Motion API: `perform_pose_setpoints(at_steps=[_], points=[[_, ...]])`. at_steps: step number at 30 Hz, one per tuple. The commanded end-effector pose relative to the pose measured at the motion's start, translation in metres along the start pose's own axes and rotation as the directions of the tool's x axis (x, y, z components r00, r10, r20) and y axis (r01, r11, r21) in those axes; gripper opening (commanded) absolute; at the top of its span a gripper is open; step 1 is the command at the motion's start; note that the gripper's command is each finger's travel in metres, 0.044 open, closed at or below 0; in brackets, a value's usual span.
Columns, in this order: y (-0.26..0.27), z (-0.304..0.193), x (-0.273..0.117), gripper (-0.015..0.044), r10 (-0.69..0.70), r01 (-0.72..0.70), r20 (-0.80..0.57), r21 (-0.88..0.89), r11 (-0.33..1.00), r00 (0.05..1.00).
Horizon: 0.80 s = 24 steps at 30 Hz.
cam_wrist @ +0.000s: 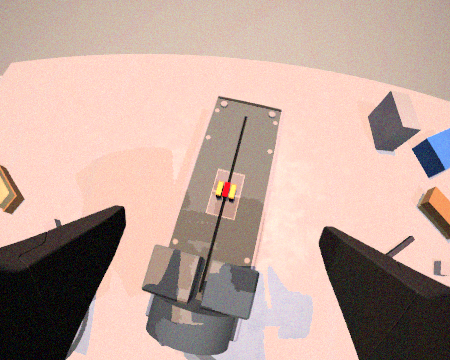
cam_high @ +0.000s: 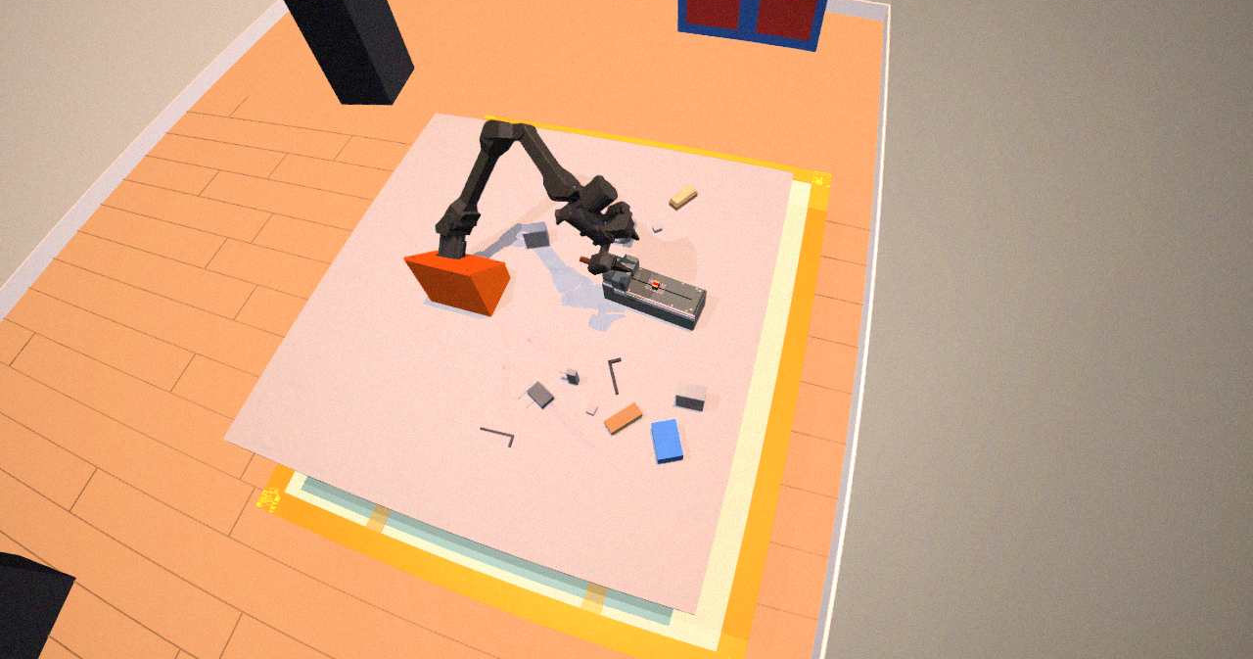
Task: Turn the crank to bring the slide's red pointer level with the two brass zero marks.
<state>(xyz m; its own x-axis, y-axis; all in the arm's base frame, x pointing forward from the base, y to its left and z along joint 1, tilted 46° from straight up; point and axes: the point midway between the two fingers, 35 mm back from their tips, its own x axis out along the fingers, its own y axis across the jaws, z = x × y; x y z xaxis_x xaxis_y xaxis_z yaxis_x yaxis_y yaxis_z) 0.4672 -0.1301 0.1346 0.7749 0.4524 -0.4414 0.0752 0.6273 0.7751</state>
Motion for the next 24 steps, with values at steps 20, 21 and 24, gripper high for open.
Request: perform_pose_setpoints(at_steps=[20, 21, 24], points=[[-0.008, -0.036, 0.053, 0.0440, 0.024, -0.024, -0.014, -0.004, 1.000, 1.000], [-0.008, -0.036, 0.053, 0.0440, 0.024, -0.024, -0.014, -0.004, 1.000, 1.000], [-0.008, -0.036, 0.053, 0.0440, 0.024, -0.024, -0.014, -0.004, 1.000, 1.000]])
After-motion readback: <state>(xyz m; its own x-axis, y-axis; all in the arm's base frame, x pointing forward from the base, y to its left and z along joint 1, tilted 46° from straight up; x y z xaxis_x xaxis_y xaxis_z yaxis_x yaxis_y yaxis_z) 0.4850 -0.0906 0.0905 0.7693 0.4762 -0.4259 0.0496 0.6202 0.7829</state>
